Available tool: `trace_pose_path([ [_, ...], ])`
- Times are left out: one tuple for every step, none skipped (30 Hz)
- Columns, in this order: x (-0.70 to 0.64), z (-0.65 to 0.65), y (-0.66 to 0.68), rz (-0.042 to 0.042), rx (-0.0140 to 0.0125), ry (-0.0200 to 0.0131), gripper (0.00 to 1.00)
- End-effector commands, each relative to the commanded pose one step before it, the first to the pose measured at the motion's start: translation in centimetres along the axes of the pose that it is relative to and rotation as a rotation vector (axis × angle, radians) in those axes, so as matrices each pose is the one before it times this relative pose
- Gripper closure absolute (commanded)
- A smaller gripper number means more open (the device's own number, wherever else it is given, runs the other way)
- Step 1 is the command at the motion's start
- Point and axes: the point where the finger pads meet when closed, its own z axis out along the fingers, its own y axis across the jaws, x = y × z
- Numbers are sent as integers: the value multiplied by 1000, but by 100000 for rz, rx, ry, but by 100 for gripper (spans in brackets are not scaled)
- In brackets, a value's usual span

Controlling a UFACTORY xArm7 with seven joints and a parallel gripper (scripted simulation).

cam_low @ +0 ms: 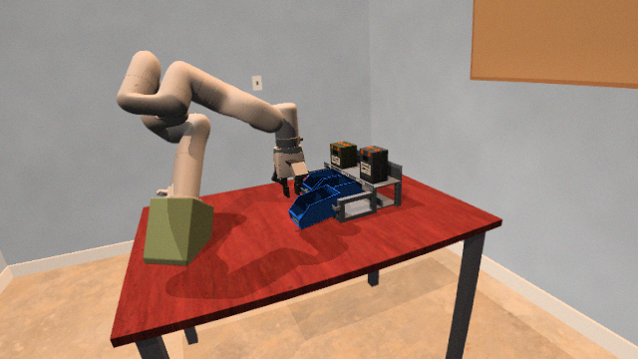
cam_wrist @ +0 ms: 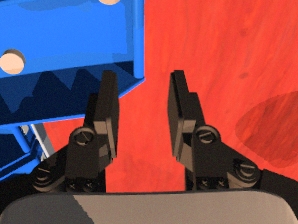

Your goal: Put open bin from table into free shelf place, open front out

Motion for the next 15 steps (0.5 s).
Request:
trace_pose_path([
  [78, -107, -88, 18, 219, 235, 67],
  [0, 0, 0, 0, 0, 0, 67],
  [0, 1, 5, 2, 0, -1, 0],
  [0, 0, 0, 0, 0, 0, 0],
  [0, 0, 0, 0, 0, 0, 0],
  [0, 0, 0, 0, 0, 0, 0],
  [0, 0, 0, 0, 0, 0, 0],
  [0, 0, 0, 0, 0, 0, 0],
  [0, 0, 0, 0, 0, 0, 0],
  [0, 0, 0, 0, 0, 0, 0],
  [0, 0, 0, 0, 0, 0, 0],
  [0, 0, 0, 0, 0, 0, 0],
  [0, 0, 0, 0, 0, 0, 0],
  [0, 0, 0, 0, 0, 0, 0],
  [0, 0, 0, 0, 0, 0, 0],
])
